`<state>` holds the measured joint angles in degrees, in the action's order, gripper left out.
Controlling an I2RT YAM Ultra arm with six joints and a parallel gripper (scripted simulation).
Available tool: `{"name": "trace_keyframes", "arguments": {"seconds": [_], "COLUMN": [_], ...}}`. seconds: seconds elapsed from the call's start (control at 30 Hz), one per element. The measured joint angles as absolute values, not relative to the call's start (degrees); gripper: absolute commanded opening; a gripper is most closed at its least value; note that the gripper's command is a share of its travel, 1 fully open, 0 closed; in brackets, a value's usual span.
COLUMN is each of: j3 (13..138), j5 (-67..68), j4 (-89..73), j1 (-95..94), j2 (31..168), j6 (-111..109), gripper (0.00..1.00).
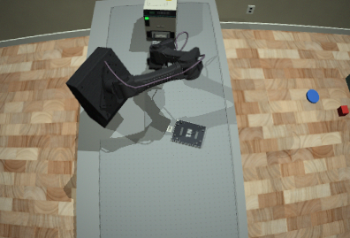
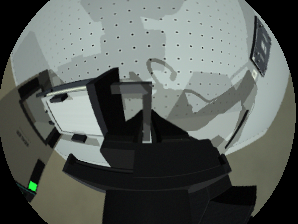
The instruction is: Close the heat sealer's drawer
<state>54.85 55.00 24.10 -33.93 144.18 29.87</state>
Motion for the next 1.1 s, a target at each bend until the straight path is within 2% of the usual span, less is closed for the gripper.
{"name": "trace_keyframes", "arguments": {"seconds": [1.1], "j3": [67.64], "j5": [56.34], "j4": [13.5], "j1": [-37.78], "j2": [151.06], "j6": [35.66], "gripper": [0.0]}}
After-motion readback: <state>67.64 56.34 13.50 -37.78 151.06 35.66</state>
